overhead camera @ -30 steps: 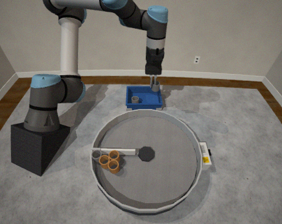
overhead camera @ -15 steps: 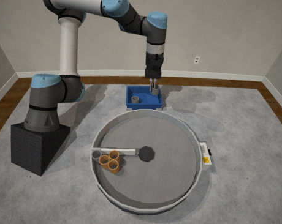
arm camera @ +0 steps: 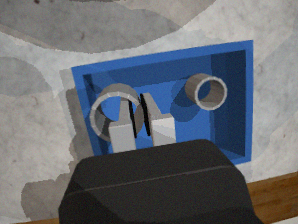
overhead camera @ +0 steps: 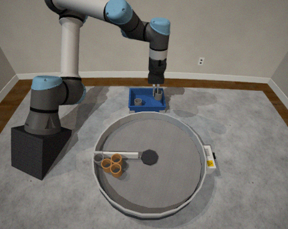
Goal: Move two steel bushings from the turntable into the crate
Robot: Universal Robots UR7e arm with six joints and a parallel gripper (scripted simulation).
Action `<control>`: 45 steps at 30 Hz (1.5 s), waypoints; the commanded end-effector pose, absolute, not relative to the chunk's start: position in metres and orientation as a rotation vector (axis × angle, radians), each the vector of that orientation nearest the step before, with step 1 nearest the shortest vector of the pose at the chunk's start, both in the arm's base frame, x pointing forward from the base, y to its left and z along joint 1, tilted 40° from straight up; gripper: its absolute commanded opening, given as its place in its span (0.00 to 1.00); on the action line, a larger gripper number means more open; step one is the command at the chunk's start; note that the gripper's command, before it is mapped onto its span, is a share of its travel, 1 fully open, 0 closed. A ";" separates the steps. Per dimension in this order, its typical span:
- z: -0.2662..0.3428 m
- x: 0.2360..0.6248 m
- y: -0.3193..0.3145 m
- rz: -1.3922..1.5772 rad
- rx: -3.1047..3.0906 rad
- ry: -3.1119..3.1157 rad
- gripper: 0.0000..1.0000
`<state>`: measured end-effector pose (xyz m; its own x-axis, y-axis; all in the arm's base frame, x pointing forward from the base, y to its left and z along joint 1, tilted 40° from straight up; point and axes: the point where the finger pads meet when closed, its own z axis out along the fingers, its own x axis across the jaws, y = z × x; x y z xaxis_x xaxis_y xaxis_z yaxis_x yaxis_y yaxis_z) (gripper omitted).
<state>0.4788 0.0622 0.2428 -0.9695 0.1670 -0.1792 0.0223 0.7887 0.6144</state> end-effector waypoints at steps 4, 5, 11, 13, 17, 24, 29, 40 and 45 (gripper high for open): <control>0.232 0.483 0.071 0.940 0.149 2.754 0.00; 0.232 0.483 0.071 0.940 0.149 2.754 0.00; 0.232 0.483 0.071 0.940 0.149 2.754 0.00; 0.232 0.483 0.071 0.940 0.149 2.754 0.00; 0.231 0.484 0.072 0.939 0.149 2.754 0.00; 0.231 0.484 0.072 0.939 0.149 2.754 0.00; 0.229 0.484 0.073 0.939 0.149 2.754 0.00; 0.224 0.486 0.077 0.939 0.149 2.754 0.00; 0.224 0.486 0.077 0.939 0.149 2.754 0.00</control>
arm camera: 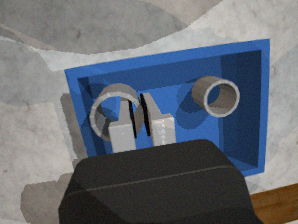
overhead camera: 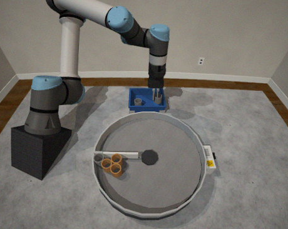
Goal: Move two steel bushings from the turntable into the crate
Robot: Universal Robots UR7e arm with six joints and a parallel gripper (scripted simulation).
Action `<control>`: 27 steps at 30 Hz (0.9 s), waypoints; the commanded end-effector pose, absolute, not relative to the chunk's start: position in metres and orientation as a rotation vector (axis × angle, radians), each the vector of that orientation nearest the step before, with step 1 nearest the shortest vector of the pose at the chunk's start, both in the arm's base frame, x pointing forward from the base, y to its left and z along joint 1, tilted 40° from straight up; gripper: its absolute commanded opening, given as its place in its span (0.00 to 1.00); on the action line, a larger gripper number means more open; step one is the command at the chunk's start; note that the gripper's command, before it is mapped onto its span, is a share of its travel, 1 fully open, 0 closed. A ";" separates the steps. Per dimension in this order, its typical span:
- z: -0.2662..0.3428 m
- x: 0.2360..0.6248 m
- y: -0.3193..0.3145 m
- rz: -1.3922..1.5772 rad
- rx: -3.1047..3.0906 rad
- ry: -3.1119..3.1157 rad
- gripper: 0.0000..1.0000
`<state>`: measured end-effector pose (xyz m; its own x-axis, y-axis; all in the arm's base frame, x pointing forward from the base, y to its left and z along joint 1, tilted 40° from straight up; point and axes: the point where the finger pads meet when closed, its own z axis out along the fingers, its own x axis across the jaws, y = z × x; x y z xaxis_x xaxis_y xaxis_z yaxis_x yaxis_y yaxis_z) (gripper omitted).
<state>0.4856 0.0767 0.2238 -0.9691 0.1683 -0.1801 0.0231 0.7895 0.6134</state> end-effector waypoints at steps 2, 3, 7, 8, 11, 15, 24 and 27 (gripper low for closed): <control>0.222 0.487 0.078 0.939 0.149 2.754 0.00; 0.220 0.487 0.079 0.939 0.149 2.754 0.00; 0.218 0.488 0.081 0.939 0.149 2.754 0.00; 0.218 0.488 0.081 0.939 0.149 2.754 0.00; 0.218 0.488 0.081 0.939 0.149 2.754 0.00; 0.218 0.488 0.081 0.939 0.149 2.754 0.00; 0.211 0.490 0.086 0.939 0.149 2.754 0.00; 0.211 0.490 0.086 0.939 0.149 2.754 0.00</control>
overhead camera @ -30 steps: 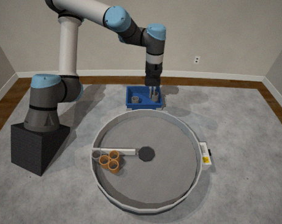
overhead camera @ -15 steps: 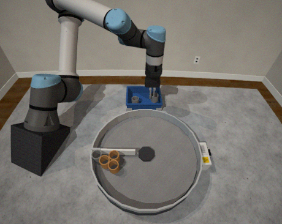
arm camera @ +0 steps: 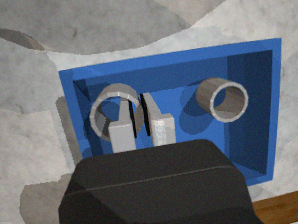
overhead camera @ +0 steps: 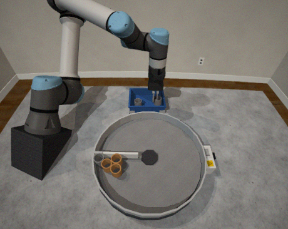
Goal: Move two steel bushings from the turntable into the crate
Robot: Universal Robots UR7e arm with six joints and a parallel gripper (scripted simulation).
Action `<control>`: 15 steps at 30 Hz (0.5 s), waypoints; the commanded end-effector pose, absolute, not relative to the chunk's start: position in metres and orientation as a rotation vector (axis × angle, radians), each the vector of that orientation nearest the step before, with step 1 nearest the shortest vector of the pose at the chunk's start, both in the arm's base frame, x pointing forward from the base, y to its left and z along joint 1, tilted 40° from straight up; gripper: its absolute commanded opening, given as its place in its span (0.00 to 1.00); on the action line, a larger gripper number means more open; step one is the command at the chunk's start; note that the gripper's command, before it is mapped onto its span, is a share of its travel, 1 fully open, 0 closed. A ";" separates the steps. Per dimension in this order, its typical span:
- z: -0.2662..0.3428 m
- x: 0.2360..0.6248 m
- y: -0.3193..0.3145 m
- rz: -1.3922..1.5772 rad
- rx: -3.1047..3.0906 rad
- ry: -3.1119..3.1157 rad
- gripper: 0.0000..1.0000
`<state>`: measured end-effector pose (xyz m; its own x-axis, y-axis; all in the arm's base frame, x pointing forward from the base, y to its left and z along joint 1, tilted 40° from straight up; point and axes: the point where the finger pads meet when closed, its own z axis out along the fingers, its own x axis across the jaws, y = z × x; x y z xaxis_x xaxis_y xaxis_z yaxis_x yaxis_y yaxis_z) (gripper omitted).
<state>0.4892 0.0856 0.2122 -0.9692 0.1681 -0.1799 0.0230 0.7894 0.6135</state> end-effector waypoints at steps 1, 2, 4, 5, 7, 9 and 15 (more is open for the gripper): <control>0.211 0.490 0.086 0.939 0.149 2.754 0.00; 0.211 0.490 0.086 0.939 0.149 2.754 0.00; 0.211 0.490 0.086 0.939 0.149 2.754 0.00; 0.211 0.490 0.086 0.939 0.149 2.754 0.00; 0.211 0.490 0.086 0.939 0.149 2.754 0.00; 0.209 0.491 0.088 0.939 0.149 2.754 0.00; 0.205 0.492 0.091 0.939 0.149 2.754 0.00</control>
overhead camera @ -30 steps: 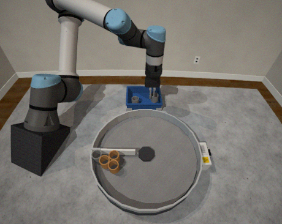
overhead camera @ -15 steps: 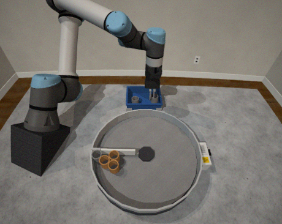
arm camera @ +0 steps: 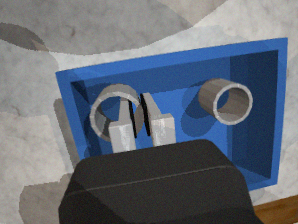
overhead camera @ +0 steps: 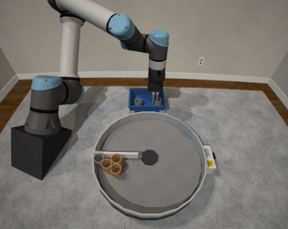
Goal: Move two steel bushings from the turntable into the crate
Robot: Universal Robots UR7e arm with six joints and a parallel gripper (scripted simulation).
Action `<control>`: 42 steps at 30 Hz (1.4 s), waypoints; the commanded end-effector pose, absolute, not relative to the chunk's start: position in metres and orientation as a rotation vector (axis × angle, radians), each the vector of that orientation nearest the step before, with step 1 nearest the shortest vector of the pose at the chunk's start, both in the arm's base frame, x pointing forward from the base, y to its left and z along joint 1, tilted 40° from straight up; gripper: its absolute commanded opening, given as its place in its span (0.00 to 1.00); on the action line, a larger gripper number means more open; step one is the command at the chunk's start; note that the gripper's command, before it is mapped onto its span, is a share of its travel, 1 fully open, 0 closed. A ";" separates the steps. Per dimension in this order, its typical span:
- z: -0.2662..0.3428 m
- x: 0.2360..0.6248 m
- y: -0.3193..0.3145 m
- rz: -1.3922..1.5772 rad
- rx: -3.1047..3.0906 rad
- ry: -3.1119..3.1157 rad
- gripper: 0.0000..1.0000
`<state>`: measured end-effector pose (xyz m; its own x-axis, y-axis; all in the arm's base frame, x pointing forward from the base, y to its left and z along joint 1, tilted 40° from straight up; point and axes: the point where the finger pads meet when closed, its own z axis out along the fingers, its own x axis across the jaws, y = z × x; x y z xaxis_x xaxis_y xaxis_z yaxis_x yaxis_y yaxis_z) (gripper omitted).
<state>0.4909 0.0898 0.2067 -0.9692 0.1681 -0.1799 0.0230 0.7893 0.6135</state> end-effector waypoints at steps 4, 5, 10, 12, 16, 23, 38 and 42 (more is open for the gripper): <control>0.205 0.492 0.091 0.939 0.149 2.754 0.00; 0.205 0.492 0.091 0.939 0.149 2.754 0.00; 0.204 0.492 0.092 0.939 0.149 2.754 0.00; 0.201 0.493 0.094 0.939 0.149 2.754 0.00; 0.199 0.494 0.096 0.939 0.149 2.754 0.00; 0.199 0.494 0.096 0.939 0.149 2.754 0.00; 0.192 0.496 0.101 0.939 0.149 2.754 0.00; 0.192 0.496 0.101 0.939 0.149 2.754 0.00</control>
<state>0.4956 0.1010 0.1921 -0.9692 0.1681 -0.1798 0.0231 0.7894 0.6135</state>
